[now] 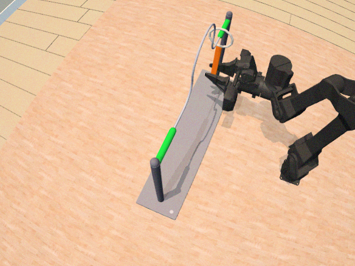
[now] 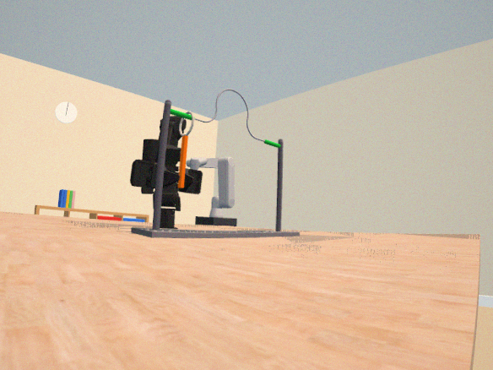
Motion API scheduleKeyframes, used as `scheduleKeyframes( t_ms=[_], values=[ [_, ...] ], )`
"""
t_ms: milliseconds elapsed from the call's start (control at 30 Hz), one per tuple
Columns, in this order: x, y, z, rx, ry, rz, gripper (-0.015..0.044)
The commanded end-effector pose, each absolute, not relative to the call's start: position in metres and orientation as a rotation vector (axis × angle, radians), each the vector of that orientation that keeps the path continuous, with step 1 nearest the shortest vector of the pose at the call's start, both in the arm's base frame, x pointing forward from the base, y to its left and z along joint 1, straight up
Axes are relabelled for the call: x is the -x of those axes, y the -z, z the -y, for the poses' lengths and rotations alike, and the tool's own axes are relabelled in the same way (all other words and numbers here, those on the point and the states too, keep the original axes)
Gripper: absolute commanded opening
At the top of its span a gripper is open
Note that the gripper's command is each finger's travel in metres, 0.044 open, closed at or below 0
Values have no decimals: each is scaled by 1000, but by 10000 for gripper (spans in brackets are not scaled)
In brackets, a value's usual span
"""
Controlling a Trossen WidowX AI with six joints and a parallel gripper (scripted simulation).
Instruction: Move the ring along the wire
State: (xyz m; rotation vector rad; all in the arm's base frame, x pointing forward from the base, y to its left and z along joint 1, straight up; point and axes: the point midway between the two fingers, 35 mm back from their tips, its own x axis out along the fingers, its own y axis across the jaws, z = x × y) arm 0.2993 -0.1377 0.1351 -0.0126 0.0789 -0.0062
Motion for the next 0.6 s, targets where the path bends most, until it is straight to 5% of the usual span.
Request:
scheduleKeyframes(
  t_ms=[0,567],
  values=[
    [-307,-136,138,13,11,-73,160],
    [-315,-135,137,12,11,-72,160]
  ],
)
